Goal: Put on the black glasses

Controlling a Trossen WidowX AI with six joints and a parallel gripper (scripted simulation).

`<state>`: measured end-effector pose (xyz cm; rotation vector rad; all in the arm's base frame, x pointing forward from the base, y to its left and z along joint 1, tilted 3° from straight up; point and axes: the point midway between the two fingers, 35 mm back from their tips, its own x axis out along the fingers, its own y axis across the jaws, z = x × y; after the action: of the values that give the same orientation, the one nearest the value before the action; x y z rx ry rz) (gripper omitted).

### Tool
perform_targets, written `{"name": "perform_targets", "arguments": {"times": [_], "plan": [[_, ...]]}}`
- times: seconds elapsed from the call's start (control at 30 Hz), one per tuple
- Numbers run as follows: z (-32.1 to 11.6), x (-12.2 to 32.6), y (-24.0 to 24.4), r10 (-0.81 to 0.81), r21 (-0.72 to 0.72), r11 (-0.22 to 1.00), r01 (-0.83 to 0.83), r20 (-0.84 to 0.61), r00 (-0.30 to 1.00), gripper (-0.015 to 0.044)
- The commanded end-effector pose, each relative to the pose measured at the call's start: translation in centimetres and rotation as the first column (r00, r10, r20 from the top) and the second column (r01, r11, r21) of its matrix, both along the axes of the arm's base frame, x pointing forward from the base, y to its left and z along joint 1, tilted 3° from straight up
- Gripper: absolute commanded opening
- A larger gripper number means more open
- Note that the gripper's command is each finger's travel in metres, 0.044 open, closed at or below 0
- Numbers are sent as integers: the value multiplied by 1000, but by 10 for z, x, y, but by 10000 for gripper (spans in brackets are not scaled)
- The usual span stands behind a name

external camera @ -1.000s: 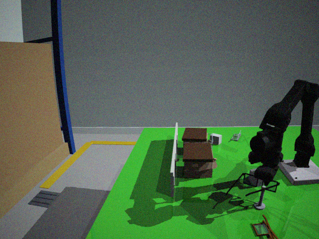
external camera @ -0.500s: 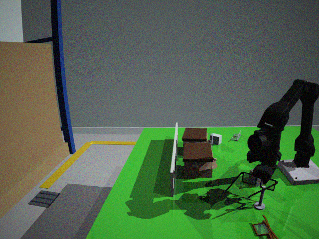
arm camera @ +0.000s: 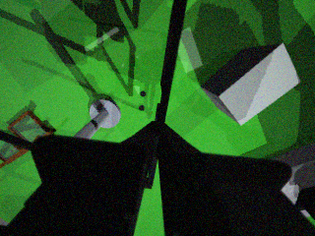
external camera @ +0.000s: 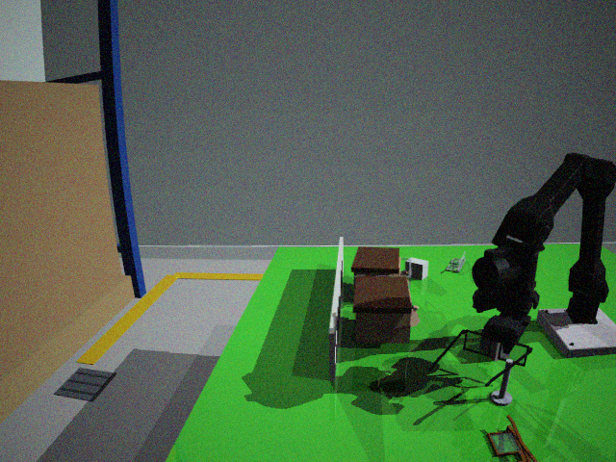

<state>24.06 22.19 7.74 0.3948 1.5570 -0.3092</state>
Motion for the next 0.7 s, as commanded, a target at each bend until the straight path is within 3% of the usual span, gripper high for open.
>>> {"name": "perform_targets", "arguments": {"times": [0.0, 0.67], "plan": [[0, 2, -2, 3, 5, 1000, -3, -2, 1000, 0], [-1, 14, -12, 3, 4, 1000, -3, -1, 1000, 0]]}}
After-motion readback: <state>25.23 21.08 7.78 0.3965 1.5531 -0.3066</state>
